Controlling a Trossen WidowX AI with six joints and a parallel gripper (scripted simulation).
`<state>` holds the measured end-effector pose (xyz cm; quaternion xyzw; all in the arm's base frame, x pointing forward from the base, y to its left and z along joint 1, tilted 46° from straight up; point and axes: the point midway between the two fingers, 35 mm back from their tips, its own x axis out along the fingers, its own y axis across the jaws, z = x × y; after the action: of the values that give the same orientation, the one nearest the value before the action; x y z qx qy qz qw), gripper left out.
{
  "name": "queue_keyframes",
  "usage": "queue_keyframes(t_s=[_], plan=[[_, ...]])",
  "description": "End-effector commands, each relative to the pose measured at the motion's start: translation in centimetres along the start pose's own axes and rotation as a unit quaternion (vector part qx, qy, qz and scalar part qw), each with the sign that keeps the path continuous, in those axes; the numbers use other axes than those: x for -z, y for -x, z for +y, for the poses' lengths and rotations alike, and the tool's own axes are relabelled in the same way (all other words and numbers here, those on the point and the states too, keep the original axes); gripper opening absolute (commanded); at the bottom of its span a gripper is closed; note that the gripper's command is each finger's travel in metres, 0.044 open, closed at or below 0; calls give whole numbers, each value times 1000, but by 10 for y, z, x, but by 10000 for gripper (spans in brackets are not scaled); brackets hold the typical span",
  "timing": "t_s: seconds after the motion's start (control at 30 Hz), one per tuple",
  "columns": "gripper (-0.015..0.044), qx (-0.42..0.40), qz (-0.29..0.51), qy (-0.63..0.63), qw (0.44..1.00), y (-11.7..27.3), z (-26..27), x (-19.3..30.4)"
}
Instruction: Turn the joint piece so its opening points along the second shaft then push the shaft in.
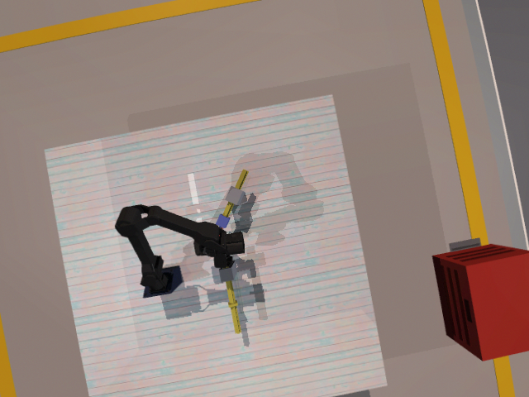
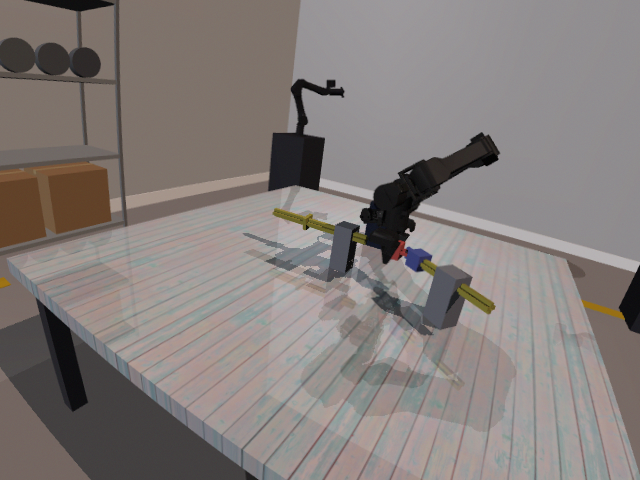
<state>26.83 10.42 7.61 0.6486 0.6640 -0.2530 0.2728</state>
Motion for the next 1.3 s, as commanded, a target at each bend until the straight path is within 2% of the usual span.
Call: queue_keyframes(t_s=[0.0,0.03,0.2,0.3,0.67,1.03,1.27], plan=[[0,0,0,0,1000,0,0,0],[0,0,0,0,1000,0,0,0],[131,0,0,0,1000,0,0,0],[147,0,0,0,1000,0,0,0],[436,0,0,0,1000,0,0,0],[440,1,2,0,1000,1,0,0],[440,3,93,-1,996,24,-1,-5]])
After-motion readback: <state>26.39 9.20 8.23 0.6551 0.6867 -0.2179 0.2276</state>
